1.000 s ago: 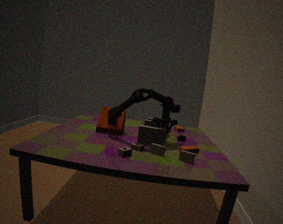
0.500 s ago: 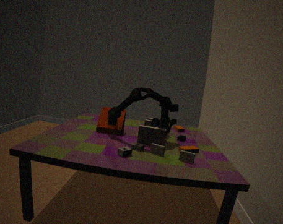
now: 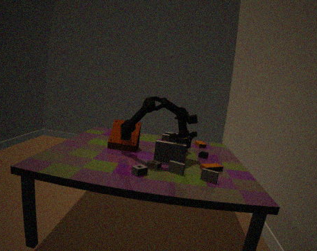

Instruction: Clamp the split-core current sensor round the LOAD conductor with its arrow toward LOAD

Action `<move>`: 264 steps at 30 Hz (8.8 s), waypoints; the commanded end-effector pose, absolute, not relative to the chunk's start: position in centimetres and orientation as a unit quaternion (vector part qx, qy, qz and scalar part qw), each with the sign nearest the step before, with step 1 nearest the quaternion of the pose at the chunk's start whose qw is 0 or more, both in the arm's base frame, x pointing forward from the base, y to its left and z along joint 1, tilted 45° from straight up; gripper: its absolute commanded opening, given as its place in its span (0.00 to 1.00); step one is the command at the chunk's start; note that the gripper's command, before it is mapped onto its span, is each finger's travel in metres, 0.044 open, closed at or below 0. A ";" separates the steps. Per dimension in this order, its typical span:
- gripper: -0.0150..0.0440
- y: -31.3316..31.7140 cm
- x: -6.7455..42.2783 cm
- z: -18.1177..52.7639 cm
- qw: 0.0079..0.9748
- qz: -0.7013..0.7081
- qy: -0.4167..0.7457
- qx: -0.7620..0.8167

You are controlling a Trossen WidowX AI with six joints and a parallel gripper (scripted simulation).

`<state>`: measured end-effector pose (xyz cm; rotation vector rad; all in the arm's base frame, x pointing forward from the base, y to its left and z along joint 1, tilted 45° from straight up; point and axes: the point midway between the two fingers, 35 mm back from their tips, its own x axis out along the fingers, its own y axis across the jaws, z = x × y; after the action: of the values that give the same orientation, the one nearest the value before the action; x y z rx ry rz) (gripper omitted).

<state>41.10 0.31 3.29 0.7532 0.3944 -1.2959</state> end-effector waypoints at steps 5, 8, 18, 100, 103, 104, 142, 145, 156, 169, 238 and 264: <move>0.25 1.4 41.2 3.6 0.722 -0.571 0.182 0.346; 0.25 1.4 41.2 3.6 0.722 -0.571 0.182 0.346; 0.25 1.4 41.2 3.6 0.722 -0.571 0.182 0.346; 0.25 1.4 41.2 3.6 0.722 -0.571 0.182 0.346; 0.25 1.4 41.2 3.6 0.722 -0.571 0.182 0.346; 0.25 1.4 41.2 3.6 0.722 -0.571 0.182 0.346; 0.25 1.4 41.2 3.6 0.722 -0.571 0.182 0.346; 0.25 1.4 41.2 3.6 0.722 -0.571 0.182 0.346; 0.25 1.4 41.2 3.6 0.722 -0.571 0.182 0.346; 0.25 0.4 41.1 3.5 0.716 -0.583 0.177 0.341; 0.25 0.4 41.1 3.5 0.716 -0.583 0.177 0.341; 0.79 0.4 41.0 3.5 0.716 -0.583 0.178 0.340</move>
<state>41.02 0.38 3.48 0.7514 0.3945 -1.2909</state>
